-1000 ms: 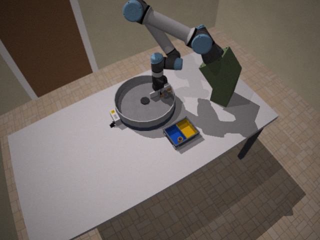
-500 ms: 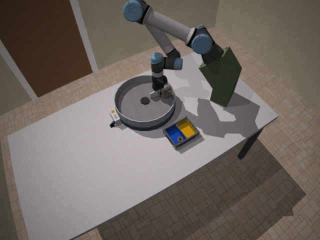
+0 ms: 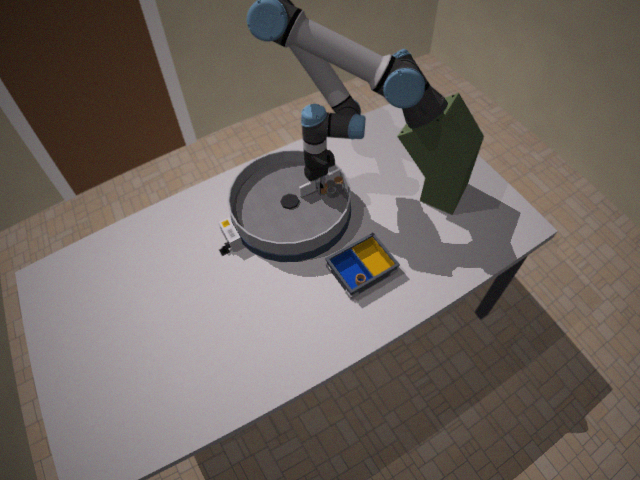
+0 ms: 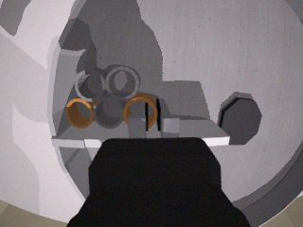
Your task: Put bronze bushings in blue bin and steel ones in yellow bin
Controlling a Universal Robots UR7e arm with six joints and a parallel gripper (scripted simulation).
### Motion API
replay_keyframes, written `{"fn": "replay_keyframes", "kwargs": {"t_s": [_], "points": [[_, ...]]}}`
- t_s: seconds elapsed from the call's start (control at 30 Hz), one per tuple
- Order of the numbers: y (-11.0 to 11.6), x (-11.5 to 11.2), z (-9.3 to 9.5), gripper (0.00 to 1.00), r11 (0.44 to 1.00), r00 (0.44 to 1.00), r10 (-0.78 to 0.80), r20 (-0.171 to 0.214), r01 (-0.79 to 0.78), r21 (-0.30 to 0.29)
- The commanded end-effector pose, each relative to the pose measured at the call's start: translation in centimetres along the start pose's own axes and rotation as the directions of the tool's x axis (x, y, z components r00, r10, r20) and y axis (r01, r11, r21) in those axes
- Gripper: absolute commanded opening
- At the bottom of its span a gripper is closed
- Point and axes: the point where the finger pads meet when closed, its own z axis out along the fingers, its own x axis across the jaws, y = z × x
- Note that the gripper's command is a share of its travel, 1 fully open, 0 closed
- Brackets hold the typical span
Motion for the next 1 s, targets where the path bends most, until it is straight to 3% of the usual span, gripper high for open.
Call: {"fn": "replay_keyframes", "kwargs": {"t_s": [0.0,0.97], "points": [[0.01,0.03,-0.16,0.0,1.0,1.0,0.0,0.0,0.0,0.0],[0.01,0.03,-0.8,0.0,1.0,1.0,0.0,-0.001,0.0,0.0]]}}
